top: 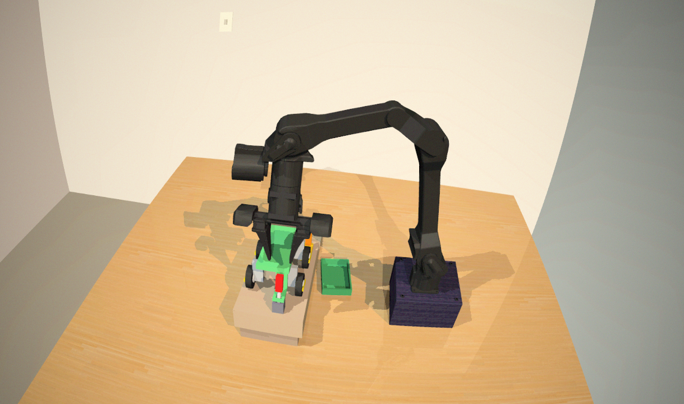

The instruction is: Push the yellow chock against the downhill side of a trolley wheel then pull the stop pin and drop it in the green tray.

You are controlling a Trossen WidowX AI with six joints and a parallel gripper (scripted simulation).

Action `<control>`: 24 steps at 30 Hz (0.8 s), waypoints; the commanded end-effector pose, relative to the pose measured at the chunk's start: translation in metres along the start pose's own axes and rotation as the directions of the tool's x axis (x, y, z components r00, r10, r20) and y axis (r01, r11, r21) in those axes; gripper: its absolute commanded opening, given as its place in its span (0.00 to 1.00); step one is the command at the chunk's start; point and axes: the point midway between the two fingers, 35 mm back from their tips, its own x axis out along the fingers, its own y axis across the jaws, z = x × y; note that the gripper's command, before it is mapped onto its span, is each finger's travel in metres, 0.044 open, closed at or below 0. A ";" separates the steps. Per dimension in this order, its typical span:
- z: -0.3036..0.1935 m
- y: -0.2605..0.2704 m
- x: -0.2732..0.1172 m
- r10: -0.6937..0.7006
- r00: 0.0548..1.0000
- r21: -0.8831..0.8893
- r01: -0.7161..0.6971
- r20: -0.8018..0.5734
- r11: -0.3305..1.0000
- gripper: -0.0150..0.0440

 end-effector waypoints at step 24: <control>-0.003 -0.001 0.030 -0.005 1.000 0.025 0.005 -0.007 1.000 0.58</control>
